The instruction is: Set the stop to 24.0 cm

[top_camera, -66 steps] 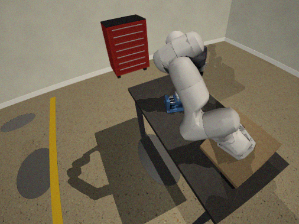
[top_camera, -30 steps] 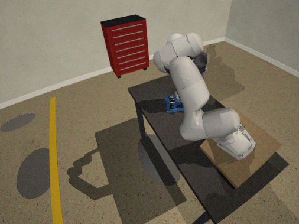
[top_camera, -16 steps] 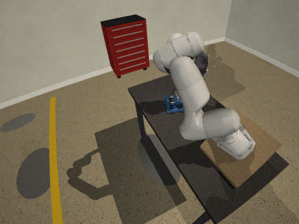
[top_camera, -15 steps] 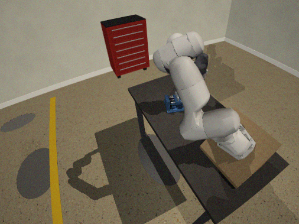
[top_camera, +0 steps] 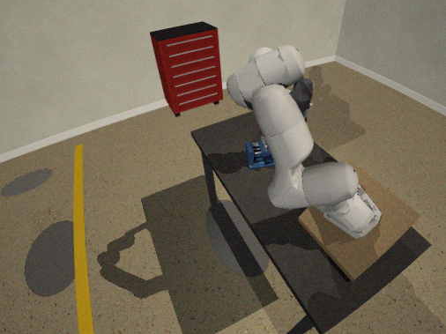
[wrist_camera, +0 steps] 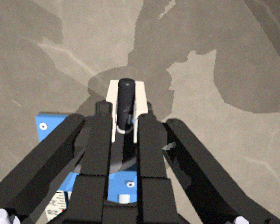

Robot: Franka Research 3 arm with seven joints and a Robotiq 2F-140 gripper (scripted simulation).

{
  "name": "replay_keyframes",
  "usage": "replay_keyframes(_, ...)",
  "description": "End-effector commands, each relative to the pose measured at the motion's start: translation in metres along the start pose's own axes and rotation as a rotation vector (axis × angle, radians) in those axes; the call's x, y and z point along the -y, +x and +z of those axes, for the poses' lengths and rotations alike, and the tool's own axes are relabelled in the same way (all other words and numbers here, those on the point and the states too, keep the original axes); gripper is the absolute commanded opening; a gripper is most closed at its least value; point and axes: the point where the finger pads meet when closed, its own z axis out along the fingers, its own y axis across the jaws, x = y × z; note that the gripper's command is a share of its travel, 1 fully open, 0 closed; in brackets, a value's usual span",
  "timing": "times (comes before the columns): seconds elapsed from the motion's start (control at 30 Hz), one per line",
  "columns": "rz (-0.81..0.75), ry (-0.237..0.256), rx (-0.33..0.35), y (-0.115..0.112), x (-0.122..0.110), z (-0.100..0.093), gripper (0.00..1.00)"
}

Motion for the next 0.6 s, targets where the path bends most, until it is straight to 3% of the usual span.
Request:
replay_keyframes(0.0, -0.006, -0.002, 0.003, 0.001, -0.004, -0.009, 0.04)
replay_keyframes(0.57, -0.006, -0.002, 0.003, 0.001, 0.010, -0.043, 0.04)
